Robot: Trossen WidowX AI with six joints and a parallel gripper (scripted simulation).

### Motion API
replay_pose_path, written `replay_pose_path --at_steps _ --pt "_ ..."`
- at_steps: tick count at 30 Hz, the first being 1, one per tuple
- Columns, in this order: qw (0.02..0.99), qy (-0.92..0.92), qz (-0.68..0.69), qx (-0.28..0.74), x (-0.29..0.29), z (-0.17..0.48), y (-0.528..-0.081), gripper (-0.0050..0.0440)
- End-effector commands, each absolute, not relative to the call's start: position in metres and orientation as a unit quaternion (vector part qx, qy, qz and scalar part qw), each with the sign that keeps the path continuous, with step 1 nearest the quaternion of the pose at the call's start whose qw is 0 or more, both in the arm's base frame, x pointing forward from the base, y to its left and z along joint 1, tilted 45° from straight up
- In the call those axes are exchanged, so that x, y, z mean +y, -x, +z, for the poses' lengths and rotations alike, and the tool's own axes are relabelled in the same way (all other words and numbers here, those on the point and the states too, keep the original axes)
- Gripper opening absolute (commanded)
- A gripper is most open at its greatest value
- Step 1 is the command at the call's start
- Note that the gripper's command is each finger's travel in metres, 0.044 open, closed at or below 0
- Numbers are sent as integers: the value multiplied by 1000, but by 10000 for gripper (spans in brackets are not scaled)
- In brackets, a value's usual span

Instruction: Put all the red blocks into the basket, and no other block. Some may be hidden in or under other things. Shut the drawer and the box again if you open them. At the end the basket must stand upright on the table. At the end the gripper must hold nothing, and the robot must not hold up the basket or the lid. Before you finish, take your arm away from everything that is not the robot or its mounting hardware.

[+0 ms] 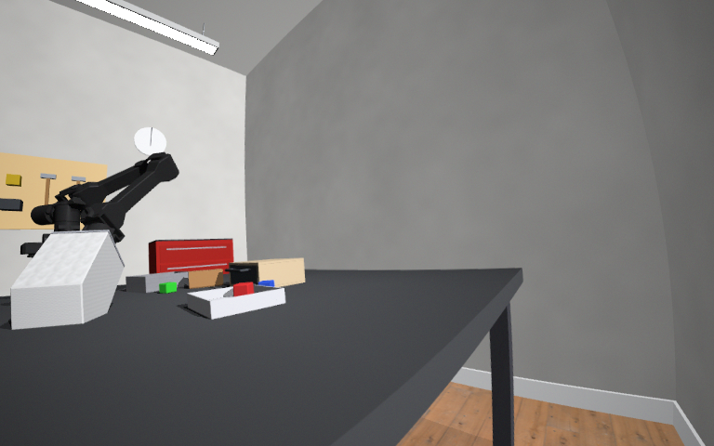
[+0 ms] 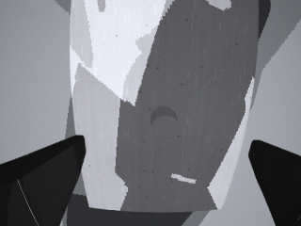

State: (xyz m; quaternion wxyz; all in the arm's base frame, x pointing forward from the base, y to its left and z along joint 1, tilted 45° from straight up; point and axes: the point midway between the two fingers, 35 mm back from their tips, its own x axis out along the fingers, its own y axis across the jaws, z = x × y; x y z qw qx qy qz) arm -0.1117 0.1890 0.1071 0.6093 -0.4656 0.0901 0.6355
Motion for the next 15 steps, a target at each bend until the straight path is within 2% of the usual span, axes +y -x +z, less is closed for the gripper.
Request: replay_pose_path --at_steps 1,15 --pt "607 466 637 89 192 103 112 440" --pt "607 466 637 89 213 81 107 440"
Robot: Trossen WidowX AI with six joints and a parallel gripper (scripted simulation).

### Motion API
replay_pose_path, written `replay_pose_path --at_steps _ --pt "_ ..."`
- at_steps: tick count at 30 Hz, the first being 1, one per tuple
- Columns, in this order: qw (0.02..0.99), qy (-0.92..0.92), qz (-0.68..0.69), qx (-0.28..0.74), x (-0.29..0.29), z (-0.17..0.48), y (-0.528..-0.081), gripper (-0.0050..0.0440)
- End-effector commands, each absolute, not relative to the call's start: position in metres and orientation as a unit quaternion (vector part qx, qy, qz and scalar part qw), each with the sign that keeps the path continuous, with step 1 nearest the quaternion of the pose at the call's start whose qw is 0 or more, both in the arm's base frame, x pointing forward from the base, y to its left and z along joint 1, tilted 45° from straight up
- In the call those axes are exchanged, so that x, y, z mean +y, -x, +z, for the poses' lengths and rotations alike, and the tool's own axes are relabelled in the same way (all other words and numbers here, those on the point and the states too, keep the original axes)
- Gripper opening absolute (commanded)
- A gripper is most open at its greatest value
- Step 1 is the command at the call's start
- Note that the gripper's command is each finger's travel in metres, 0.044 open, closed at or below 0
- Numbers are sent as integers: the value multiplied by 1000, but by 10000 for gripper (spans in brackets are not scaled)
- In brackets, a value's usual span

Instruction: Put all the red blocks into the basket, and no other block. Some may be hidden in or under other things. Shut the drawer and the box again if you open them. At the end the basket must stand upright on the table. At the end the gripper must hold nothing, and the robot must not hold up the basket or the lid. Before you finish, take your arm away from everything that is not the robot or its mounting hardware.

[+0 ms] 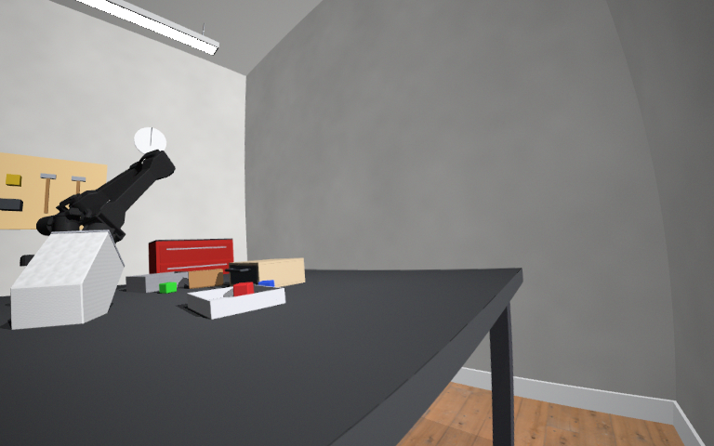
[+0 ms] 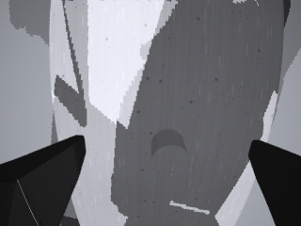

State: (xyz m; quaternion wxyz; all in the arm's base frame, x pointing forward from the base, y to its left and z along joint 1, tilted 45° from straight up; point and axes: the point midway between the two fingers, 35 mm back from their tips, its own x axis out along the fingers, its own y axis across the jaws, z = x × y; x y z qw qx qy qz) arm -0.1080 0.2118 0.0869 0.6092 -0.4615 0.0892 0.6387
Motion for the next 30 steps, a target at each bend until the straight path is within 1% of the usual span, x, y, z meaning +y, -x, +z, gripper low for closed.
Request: replay_pose_path --at_steps 1,6,7,21,30 --pt "607 466 637 89 213 81 107 440" --pt "607 466 637 89 213 81 107 440" --pt "607 466 637 89 213 81 107 0" --pt "607 466 637 89 213 81 107 0" --pt "607 466 637 89 199 96 110 0"
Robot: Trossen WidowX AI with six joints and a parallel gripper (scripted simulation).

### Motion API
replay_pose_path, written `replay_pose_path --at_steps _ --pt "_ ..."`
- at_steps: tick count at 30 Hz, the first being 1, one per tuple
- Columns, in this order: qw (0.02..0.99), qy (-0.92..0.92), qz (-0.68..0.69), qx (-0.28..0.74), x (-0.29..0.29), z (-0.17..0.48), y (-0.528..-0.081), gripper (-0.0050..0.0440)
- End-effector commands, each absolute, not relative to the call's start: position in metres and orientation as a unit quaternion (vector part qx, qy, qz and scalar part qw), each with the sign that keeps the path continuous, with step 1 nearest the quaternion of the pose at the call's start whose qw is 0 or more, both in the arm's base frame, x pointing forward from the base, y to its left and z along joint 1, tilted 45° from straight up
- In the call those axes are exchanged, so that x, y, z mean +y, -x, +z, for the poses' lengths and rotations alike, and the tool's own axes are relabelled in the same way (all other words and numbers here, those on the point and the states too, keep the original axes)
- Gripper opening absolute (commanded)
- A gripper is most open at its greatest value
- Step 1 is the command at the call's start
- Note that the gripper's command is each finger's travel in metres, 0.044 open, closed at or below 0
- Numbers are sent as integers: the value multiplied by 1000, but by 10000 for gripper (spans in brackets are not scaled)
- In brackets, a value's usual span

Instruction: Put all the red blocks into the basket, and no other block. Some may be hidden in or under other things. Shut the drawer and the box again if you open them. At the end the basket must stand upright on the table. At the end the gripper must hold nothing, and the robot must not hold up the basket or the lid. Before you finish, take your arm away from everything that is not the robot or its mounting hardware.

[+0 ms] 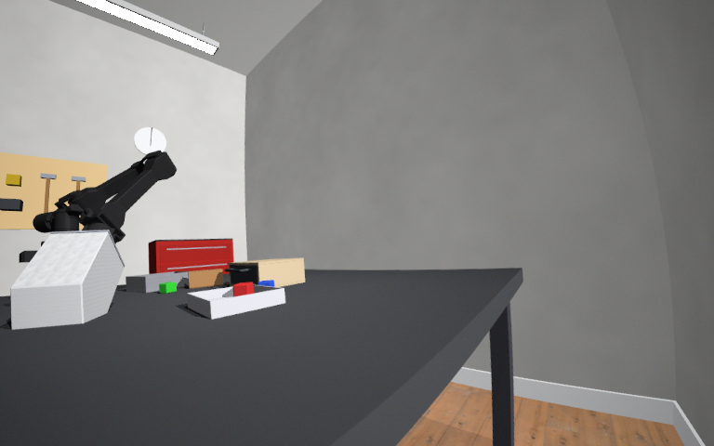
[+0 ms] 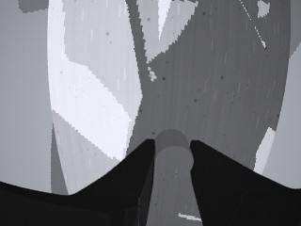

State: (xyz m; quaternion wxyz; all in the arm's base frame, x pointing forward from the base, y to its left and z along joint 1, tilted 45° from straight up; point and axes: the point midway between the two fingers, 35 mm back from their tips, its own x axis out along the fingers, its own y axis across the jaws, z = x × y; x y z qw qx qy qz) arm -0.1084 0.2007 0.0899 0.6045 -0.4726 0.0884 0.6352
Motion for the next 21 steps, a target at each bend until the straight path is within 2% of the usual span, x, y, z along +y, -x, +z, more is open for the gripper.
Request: replay_pose_path --at_steps 1,21 --pt "607 466 637 89 199 96 110 0" --pt "607 466 637 89 136 160 126 0"
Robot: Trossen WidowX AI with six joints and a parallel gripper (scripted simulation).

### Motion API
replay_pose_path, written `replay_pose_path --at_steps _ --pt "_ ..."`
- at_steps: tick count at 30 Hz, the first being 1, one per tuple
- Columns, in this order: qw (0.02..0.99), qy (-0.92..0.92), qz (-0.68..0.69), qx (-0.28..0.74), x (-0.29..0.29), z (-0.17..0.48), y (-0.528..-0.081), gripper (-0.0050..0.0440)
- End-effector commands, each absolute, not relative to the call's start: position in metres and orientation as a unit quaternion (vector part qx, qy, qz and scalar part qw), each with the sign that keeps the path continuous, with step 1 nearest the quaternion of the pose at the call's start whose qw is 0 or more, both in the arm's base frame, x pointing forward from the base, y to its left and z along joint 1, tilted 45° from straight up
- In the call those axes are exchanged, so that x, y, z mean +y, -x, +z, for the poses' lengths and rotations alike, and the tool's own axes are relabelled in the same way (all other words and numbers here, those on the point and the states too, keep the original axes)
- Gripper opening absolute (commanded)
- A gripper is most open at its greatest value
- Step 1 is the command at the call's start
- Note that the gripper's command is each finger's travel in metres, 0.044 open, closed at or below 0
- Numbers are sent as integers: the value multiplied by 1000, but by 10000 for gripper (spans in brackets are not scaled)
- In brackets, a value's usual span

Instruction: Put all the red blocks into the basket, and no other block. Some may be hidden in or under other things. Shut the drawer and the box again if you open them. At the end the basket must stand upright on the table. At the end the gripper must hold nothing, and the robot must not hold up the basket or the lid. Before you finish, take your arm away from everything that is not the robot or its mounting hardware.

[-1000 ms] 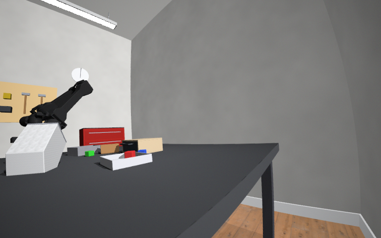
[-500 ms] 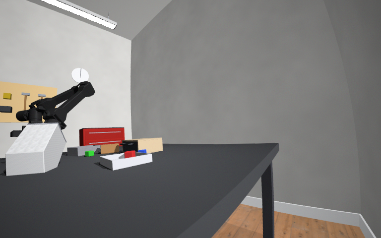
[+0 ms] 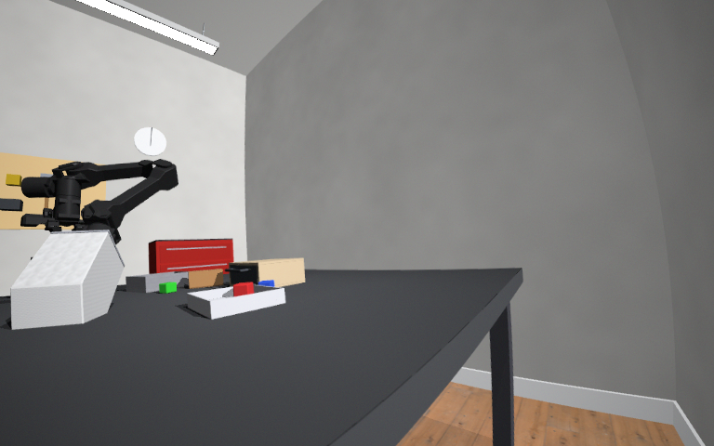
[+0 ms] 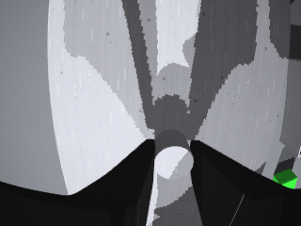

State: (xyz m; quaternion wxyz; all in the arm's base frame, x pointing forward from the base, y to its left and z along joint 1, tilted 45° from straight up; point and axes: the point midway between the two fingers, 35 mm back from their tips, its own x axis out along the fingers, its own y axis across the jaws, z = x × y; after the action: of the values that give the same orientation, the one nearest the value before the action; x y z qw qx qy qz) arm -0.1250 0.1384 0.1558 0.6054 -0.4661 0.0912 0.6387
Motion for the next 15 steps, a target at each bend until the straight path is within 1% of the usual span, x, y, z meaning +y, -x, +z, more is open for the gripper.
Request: replay_pose_path --at_steps 1,2,4,8,9,15 --pt "622 446 634 110 139 164 117 0" --pt "637 425 630 131 145 171 113 0" --pt "637 425 630 131 145 171 113 0" --pt "688 336 607 214 165 197 90 0" --pt "689 334 606 216 170 203 85 0" --pt "735 214 561 315 190 234 40 0"
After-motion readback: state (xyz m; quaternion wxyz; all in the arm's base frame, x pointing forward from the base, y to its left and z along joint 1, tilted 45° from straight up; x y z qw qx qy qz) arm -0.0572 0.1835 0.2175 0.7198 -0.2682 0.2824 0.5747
